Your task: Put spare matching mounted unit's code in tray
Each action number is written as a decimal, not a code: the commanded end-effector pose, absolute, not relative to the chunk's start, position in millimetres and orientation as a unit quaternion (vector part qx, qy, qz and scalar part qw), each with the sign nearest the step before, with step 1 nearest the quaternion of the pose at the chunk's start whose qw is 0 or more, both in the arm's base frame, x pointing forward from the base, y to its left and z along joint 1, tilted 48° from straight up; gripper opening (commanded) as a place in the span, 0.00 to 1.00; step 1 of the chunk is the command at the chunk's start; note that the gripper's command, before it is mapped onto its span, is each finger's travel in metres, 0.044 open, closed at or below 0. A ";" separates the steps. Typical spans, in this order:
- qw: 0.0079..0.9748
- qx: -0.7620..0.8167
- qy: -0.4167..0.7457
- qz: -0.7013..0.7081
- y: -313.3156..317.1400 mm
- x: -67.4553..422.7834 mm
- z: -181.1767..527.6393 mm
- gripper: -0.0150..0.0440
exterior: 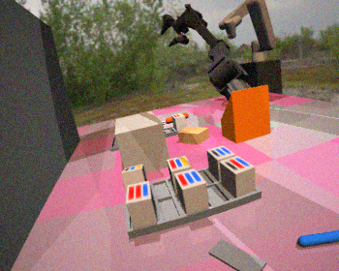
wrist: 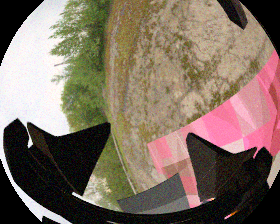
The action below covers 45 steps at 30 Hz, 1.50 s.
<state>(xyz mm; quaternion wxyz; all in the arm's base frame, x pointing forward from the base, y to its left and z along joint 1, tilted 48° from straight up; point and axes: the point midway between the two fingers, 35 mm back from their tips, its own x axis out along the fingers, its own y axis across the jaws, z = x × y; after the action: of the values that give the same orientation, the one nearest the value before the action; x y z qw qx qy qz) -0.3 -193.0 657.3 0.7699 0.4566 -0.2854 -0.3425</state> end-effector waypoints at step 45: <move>0.975 -0.019 -0.022 -0.219 71.9 364.1 538.1 1.00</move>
<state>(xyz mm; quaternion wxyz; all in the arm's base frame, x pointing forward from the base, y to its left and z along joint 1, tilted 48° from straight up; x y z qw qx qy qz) 329.5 51.5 580.6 0.9684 0.0149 -0.0815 -0.2351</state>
